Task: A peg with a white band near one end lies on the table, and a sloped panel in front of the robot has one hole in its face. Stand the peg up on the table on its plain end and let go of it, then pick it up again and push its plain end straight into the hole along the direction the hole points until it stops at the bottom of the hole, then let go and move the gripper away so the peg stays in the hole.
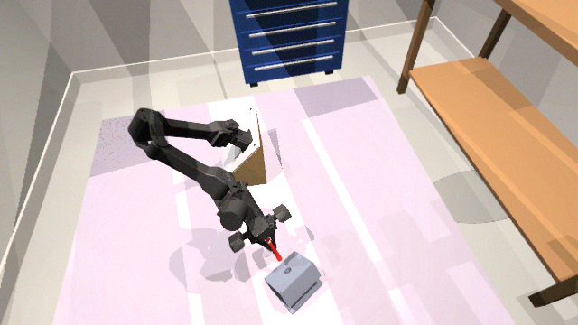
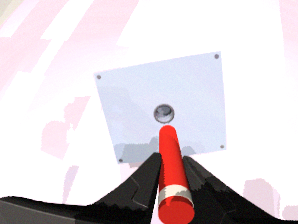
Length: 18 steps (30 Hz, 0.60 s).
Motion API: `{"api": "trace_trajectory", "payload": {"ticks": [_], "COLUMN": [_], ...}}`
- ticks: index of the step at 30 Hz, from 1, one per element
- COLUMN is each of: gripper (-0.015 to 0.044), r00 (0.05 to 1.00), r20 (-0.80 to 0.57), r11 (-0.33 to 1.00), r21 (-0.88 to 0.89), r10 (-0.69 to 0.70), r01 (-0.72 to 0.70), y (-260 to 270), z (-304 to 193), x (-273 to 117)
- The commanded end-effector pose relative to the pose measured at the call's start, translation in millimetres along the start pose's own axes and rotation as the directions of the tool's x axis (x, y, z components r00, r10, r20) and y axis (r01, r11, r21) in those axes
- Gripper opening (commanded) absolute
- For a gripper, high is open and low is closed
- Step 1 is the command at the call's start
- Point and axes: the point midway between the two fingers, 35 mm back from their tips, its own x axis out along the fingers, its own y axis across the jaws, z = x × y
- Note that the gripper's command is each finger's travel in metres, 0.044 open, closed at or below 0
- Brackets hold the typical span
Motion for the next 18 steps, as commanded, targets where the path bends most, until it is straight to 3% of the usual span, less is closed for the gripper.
{"api": "trace_trajectory", "payload": {"ticks": [1,18], "gripper": [0.0,0.0], "r00": [1.0,1.0], "r20": [0.008,0.016], "r11": [1.0,1.0], "r21": [-0.003,0.002], "r10": [0.002,0.004], "r01": [-0.002,-0.004], "y": [0.6,1.9], "z": [1.7,1.4], "x": [4.6,17.5]}}
